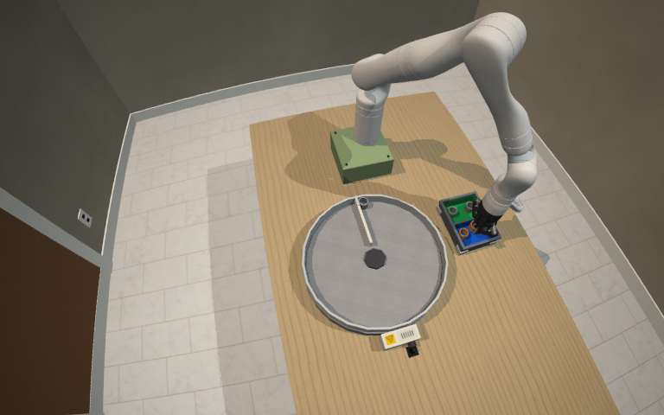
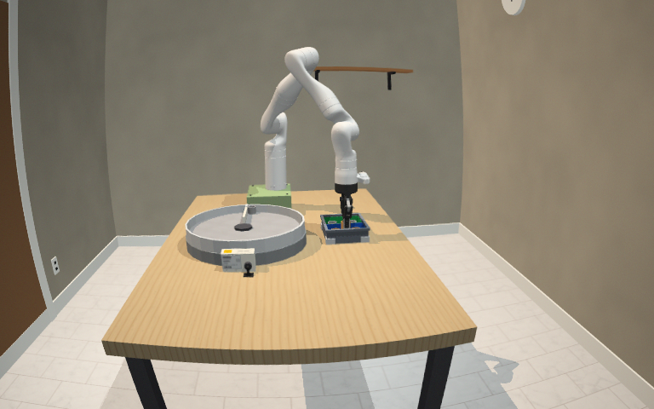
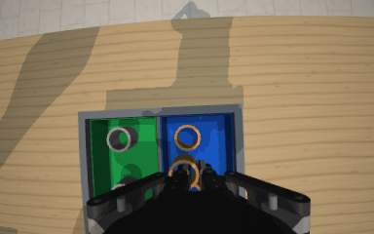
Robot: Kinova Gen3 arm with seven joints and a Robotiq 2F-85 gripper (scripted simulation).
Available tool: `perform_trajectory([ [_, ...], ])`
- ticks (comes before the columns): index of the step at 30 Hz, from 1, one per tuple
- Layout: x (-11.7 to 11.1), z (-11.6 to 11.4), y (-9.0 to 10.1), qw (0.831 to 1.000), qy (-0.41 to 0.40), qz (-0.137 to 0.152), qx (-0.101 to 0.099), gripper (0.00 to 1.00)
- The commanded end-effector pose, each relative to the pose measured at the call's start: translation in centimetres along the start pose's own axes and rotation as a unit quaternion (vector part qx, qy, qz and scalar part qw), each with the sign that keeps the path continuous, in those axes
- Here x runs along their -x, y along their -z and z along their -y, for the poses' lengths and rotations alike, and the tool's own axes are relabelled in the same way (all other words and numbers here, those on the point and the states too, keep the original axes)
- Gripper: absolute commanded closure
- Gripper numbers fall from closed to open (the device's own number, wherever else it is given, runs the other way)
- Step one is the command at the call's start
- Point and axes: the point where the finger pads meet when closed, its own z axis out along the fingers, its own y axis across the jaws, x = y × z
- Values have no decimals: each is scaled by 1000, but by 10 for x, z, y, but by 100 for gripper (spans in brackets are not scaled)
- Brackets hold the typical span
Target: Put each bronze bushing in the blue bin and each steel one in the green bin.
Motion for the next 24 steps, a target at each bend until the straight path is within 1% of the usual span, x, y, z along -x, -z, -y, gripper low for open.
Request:
perform_trajectory([
  [1,0,0,0,1000,0,0,0,100],
  [4,0,0,0,1000,0,0,0,100],
  [9,0,0,-6,1000,0,0,0,100],
  [14,0,0,-6,1000,0,0,0,100],
  [19,0,0,-12,1000,0,0,0,100],
  [24,0,0,-12,1000,0,0,0,100],
])
